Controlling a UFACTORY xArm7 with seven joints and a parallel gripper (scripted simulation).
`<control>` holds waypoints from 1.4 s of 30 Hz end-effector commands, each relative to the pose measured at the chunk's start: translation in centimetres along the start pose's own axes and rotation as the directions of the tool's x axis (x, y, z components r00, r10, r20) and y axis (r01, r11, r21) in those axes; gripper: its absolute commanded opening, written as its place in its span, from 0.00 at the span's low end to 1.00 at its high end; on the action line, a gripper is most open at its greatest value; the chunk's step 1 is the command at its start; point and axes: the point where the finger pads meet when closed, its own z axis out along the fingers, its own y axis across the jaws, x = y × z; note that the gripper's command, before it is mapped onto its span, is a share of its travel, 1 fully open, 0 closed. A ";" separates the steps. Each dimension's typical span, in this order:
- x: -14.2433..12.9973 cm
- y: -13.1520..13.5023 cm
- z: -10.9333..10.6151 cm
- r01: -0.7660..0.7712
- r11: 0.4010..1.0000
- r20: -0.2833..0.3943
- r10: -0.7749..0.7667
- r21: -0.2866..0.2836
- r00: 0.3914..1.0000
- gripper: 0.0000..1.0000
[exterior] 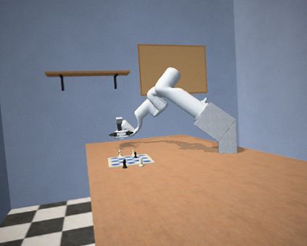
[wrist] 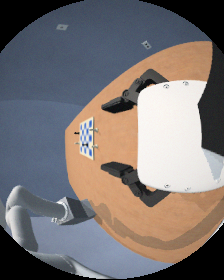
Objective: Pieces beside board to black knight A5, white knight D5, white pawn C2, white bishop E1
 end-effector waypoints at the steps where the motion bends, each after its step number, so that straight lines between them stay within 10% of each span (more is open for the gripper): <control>1: 1.0 0.0 0.0 0.002 1.000 0.003 -0.002 0.000 1.000 1.00; 13: 7.9 -0.1 0.7 0.002 1.000 0.003 -0.002 0.000 1.000 1.00; 23: 7.8 0.2 1.2 0.002 1.000 0.012 -0.002 0.019 1.000 1.00; 31: 4.3 3.9 9.4 0.021 0.939 0.184 -0.089 0.344 0.979 1.00; 34: 4.3 4.0 9.4 0.021 0.939 0.184 -0.089 0.344 0.979 1.00; 37: 2.4 5.3 14.2 0.043 0.841 0.256 -0.213 0.540 0.943 1.00; 42: 1.3 6.0 17.0 0.057 0.758 0.276 -0.306 0.650 0.911 1.00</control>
